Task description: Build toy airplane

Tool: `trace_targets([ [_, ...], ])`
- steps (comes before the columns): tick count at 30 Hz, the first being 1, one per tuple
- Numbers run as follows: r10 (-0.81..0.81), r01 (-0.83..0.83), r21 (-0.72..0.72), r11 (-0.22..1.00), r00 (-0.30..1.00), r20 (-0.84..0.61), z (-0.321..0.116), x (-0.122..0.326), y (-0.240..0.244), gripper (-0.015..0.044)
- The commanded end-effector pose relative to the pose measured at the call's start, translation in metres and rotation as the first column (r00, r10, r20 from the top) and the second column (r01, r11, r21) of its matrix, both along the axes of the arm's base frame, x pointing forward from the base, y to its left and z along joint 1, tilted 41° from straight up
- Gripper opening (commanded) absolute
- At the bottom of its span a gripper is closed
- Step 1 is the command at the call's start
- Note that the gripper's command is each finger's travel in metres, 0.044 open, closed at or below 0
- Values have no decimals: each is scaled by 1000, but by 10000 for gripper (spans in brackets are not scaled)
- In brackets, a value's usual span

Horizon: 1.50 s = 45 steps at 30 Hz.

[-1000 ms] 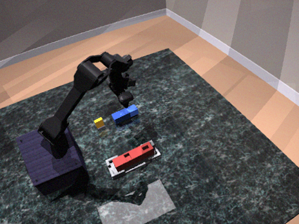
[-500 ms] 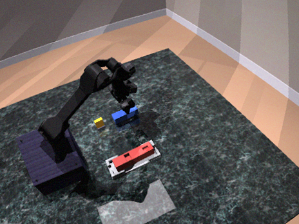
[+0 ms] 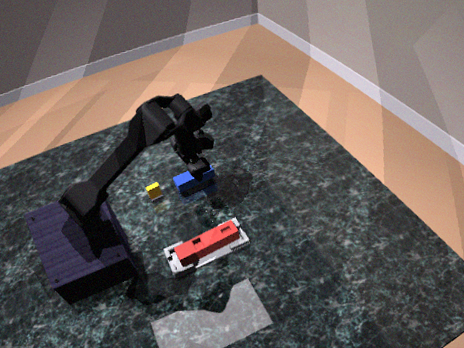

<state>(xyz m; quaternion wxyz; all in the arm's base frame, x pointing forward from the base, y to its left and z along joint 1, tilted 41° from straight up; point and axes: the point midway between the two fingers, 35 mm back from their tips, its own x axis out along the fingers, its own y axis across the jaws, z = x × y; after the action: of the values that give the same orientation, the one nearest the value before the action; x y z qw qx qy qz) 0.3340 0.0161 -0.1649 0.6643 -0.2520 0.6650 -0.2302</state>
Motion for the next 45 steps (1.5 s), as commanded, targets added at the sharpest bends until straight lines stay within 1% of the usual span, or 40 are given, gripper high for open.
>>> trace_targets([
  [1, 1, -1, -8, 1000, 1000, -12, -8, -3, -7, 440],
  [13, 1, -1, -9, 1000, 1000, -12, -20, -4, -18, 440],
  [23, 1, -1, -9, 1000, 1000, -12, -20, -4, -18, 177],
  [29, 1, -1, -9, 1000, 1000, -12, -20, -4, -18, 138],
  [34, 1, -1, -8, 1000, 1000, -12, -15, -3, -13, 6],
  [45, 2, -2, -3, 1000, 1000, -12, 9, 1, 10, 0],
])
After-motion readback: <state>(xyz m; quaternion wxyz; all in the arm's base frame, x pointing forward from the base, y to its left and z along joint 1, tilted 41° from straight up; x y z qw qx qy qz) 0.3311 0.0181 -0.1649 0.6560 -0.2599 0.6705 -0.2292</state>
